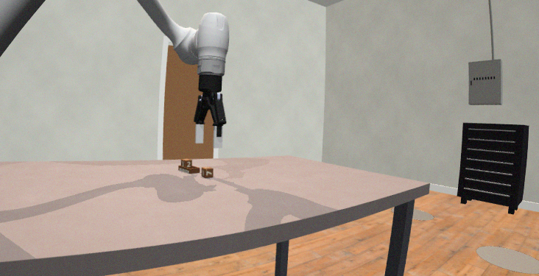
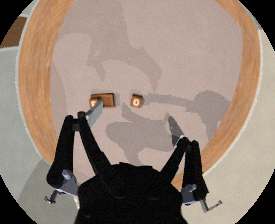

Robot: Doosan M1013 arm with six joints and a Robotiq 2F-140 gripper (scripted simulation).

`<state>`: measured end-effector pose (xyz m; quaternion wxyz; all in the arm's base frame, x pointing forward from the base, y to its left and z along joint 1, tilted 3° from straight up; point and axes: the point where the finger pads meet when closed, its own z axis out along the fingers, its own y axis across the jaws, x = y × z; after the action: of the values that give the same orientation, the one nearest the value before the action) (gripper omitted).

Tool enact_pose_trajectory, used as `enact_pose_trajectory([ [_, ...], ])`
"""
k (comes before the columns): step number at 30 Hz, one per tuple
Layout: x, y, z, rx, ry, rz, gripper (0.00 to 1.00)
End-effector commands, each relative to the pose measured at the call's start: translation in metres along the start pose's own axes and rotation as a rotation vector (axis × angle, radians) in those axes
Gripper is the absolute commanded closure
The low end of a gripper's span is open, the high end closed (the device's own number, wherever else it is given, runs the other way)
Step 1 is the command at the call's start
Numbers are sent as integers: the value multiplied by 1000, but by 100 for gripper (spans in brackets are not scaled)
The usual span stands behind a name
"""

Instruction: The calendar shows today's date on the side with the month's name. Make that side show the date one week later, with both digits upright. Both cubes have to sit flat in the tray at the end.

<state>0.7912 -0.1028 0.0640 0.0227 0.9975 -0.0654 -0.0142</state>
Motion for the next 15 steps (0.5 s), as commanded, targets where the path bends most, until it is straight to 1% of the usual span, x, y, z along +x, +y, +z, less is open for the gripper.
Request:
enact_pose_trajectory([
  [1, 0, 0, 0, 0, 0, 0, 0],
  [7, 0, 0, -1, 0, 0, 1, 0],
  [14, 0, 0, -10, 0, 0, 10, 0],
  [15, 0, 0, -10, 0, 0, 10, 65],
])
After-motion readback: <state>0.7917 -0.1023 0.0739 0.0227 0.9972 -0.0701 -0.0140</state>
